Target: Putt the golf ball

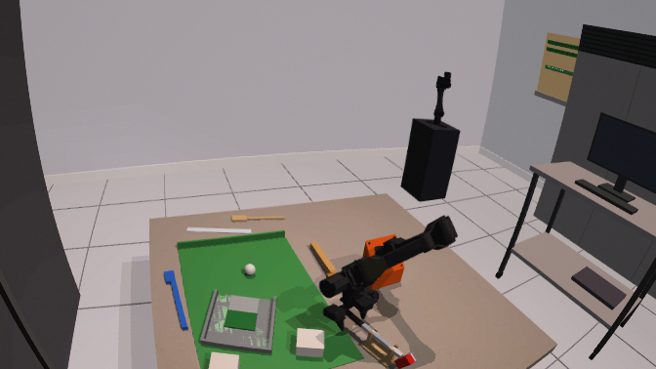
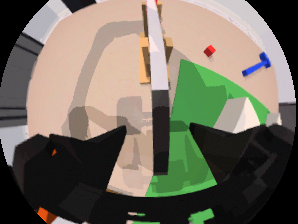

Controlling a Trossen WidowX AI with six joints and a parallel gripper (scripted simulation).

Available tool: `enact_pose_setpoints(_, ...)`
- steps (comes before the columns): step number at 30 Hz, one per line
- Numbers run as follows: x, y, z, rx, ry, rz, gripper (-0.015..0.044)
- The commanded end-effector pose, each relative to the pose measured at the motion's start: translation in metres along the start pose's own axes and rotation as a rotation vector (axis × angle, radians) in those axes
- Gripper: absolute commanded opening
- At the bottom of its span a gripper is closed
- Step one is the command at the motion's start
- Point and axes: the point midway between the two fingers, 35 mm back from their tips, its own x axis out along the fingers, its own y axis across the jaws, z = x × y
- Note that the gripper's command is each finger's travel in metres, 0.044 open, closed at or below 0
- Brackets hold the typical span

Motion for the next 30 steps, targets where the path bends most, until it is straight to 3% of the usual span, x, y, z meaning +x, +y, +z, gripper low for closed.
enact_pose_setpoints(1,0.0,0.0,0.0,-0.001,0.0,0.0,0.0361)
enact_pose_setpoints(14,0.0,0.0,0.0,-0.001,0.0,0.0,0.002)
enact_pose_setpoints(23,-0.004,-0.001,0.0,-0.001,0.003,0.0,0.0)
enact_pose_setpoints(30,-0.03,-0.004,0.003,0.0,0.018,0.002,0.0)
